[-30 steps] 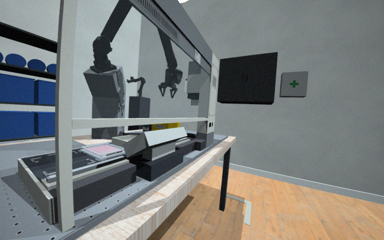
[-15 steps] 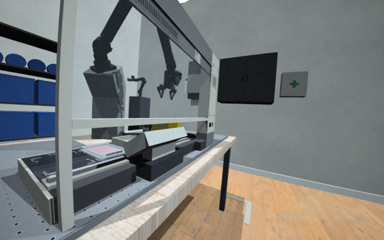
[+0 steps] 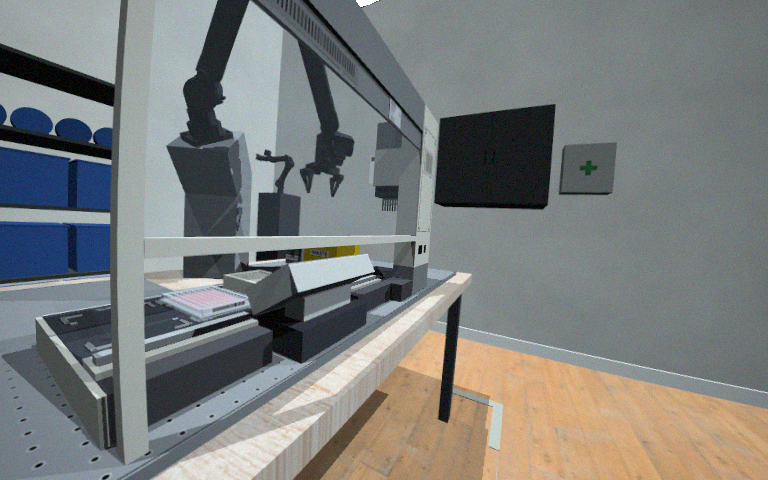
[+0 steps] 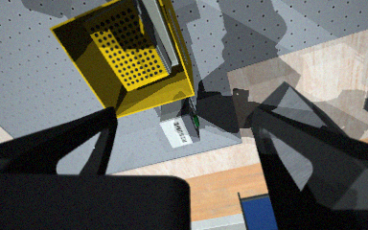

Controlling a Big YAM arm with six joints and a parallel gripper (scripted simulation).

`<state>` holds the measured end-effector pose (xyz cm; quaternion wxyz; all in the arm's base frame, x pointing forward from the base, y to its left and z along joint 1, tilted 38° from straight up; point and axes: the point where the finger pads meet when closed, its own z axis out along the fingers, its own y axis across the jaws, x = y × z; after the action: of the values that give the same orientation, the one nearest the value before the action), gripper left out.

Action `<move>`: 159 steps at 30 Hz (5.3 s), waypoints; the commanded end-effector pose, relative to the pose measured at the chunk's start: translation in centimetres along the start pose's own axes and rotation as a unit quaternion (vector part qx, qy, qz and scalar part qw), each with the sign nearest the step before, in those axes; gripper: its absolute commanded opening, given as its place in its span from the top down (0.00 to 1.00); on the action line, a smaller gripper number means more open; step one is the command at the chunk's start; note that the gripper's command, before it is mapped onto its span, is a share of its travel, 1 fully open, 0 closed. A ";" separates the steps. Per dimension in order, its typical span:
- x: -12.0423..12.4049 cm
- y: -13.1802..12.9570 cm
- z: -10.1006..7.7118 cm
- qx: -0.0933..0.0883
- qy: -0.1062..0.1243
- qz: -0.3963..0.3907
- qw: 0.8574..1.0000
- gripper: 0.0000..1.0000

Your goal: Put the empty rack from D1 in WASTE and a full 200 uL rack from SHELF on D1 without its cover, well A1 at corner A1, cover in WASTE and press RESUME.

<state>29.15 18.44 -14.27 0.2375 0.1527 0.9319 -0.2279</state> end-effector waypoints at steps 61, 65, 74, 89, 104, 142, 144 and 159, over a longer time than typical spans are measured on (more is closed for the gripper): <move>-7.5 -18.1 0.1 -0.014 -0.005 0.273 0.962 0.01; -7.7 -20.3 0.2 -0.011 -0.004 0.309 0.951 0.01; -9.1 -23.5 0.2 -0.012 -0.005 0.376 0.927 0.01; -10.3 -29.1 0.2 -0.005 0.000 0.476 0.879 0.01; -14.1 -36.0 -0.1 -0.010 -0.011 0.532 0.847 0.01; -16.7 -45.4 0.3 -0.005 -0.003 0.562 0.827 0.01; -17.1 -46.4 0.3 -0.004 -0.004 0.568 0.823 0.01; -19.2 -52.8 0.3 -0.004 -0.006 0.567 0.824 0.01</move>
<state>24.42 -28.91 12.95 0.3310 0.6624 0.6706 -0.0448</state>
